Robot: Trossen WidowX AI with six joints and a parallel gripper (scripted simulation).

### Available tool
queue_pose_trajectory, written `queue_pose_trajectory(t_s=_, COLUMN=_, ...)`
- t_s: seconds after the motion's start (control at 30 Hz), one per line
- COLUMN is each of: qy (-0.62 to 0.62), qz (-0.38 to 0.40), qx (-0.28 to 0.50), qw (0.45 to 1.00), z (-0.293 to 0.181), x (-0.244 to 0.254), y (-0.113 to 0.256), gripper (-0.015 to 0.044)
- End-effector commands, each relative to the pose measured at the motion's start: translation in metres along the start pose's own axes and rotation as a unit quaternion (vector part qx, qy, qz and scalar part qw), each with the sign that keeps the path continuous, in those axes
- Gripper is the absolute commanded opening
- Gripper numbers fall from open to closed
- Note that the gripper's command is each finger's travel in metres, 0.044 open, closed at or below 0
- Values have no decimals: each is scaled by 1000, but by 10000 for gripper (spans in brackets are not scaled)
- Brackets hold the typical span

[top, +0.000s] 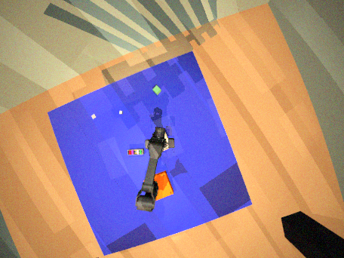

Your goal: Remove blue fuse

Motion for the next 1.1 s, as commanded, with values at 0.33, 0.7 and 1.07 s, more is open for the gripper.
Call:
queue_pose_trajectory(t_s=0.33, qy=2, qz=-1, qx=2, qw=1000, z=-2, x=0, y=-19, gripper=0)
queue_pose_trajectory(t_s=0.7, qy=0, qz=0, qx=1, qw=1000, z=-1, x=0, y=-16, gripper=289)
queue_pose_trajectory(t_s=1.07, qy=2, qz=-1, qx=2, qw=1000, z=-1, x=0, y=21, gripper=330)
Point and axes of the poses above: the point midway between the two fingers, 35 mm back from their tips, its own y axis back along the fingers, its own x axis across the jaws, z = x × y, the point moved 2 cm from there along y, back along the fingers, and after that the axes turned 8 degrees about y, right-handed, at the moved point
